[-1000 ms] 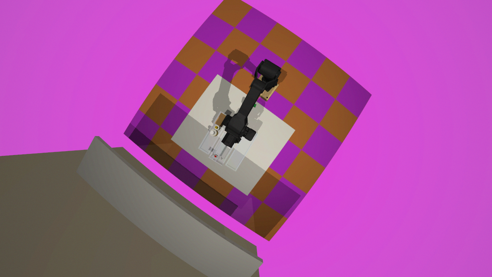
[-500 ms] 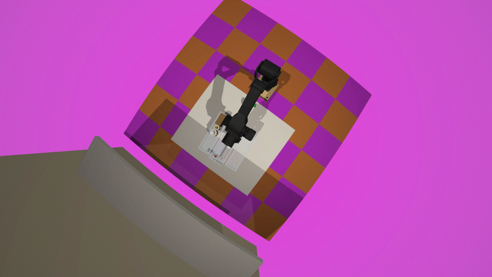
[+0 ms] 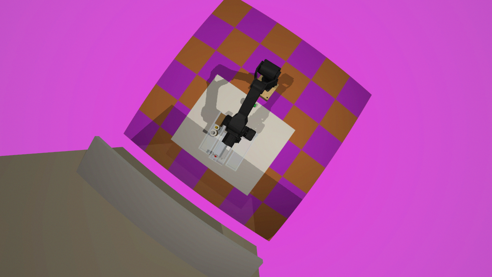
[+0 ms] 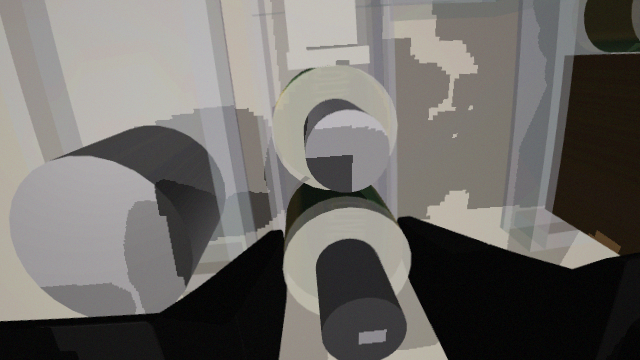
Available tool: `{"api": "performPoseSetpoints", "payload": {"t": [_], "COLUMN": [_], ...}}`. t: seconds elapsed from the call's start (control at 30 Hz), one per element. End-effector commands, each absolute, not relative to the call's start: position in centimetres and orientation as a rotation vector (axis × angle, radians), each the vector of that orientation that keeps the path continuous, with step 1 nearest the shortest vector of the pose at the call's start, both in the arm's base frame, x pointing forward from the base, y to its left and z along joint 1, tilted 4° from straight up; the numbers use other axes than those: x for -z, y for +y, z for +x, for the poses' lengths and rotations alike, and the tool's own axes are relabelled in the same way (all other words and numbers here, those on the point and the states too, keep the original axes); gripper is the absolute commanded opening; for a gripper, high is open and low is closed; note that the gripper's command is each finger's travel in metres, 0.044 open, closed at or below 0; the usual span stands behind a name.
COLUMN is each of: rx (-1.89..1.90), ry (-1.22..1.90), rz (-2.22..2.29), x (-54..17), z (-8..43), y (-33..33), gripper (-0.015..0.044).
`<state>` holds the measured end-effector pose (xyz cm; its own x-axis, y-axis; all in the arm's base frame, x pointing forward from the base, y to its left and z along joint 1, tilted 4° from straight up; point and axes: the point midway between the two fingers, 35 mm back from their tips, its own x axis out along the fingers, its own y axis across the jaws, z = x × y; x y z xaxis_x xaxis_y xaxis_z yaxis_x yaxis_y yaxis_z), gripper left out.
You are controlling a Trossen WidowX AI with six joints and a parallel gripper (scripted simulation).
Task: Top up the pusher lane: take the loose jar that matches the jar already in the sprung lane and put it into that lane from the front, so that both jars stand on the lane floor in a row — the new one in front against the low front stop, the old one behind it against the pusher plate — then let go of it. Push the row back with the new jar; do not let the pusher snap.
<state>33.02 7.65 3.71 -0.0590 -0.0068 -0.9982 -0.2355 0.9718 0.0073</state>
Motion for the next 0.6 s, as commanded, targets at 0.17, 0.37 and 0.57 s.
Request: {"api": "performPoseSetpoints", "payload": {"t": [0.17,0.37,0.57], "rx": [-0.189,-0.189,-0.189], "ry": [1.606,1.606,1.606], "rz": [-0.19,-0.19,-0.19], "x": [-2.99,-2.8,-2.61], "z": [33.5,33.45,33.41], "y": [7.72,7.71,7.7], "gripper": [0.0,0.0,0.0]}}
